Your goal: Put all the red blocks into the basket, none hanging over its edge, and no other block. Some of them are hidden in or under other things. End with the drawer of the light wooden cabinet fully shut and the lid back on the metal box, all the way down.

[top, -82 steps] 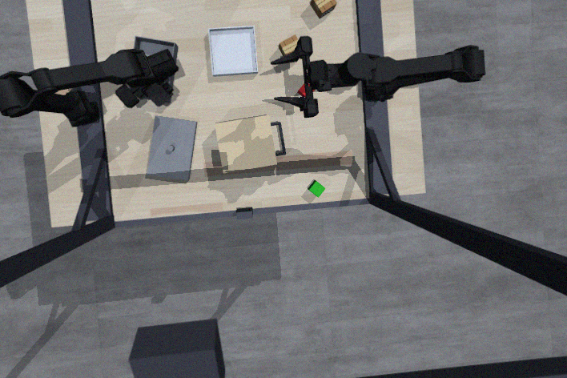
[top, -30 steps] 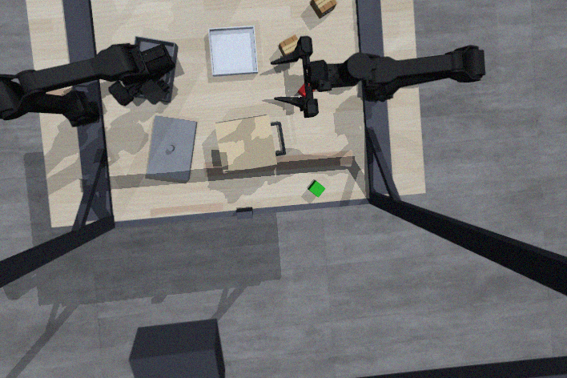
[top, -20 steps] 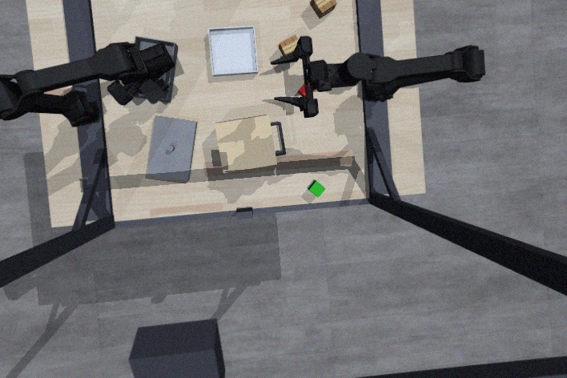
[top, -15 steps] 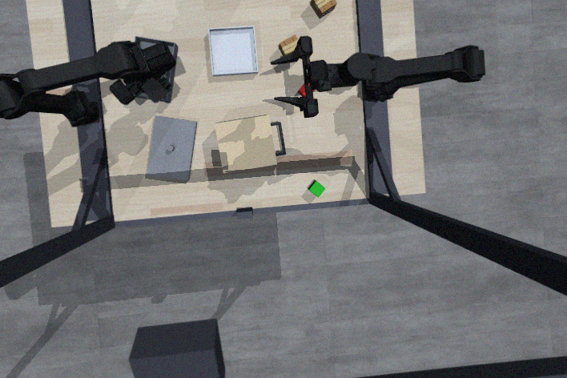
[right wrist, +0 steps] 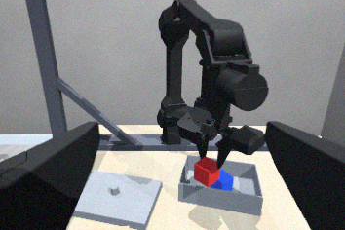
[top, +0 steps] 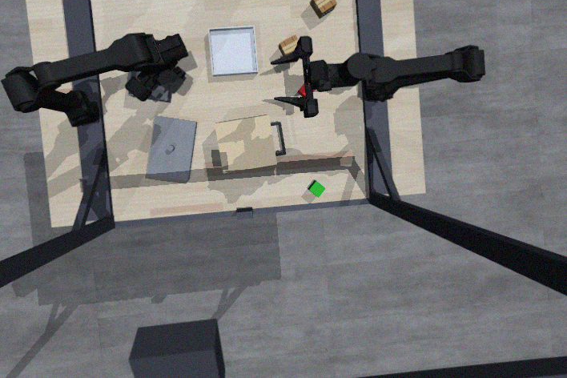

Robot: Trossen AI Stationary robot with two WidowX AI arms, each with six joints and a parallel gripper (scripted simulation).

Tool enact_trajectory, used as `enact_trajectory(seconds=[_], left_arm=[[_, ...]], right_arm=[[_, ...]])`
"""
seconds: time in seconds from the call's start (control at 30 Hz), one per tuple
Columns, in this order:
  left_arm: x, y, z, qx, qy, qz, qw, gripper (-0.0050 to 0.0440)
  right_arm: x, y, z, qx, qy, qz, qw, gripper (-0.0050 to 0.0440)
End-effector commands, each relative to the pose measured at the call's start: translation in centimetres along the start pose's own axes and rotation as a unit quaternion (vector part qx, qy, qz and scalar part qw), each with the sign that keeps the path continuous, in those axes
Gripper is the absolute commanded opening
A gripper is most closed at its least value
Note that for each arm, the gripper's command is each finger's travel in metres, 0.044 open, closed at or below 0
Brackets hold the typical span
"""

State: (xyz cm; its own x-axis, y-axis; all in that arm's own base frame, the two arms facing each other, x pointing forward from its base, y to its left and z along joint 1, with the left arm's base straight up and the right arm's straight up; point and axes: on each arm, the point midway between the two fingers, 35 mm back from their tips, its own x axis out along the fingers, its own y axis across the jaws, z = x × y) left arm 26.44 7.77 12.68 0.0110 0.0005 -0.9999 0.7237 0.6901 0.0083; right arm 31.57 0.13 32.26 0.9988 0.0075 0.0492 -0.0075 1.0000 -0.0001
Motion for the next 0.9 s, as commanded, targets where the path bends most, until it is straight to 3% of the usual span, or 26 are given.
enact_trajectory(seconds=[0.0,0.87], left_arm=[[-1.5,2.5,1.2,-0.052,-0.007,0.008,0.999,-0.0050],[-1.9,10.8,5.4,-0.247,-0.007,0.006,0.969,-0.0050]], right_arm=[[-0.2,-0.1,1.4,-0.003,-0.020,-0.002,1.000,0.0400],[-0.2,-0.1,1.4,-0.003,-0.020,-0.002,1.000,0.0400]])
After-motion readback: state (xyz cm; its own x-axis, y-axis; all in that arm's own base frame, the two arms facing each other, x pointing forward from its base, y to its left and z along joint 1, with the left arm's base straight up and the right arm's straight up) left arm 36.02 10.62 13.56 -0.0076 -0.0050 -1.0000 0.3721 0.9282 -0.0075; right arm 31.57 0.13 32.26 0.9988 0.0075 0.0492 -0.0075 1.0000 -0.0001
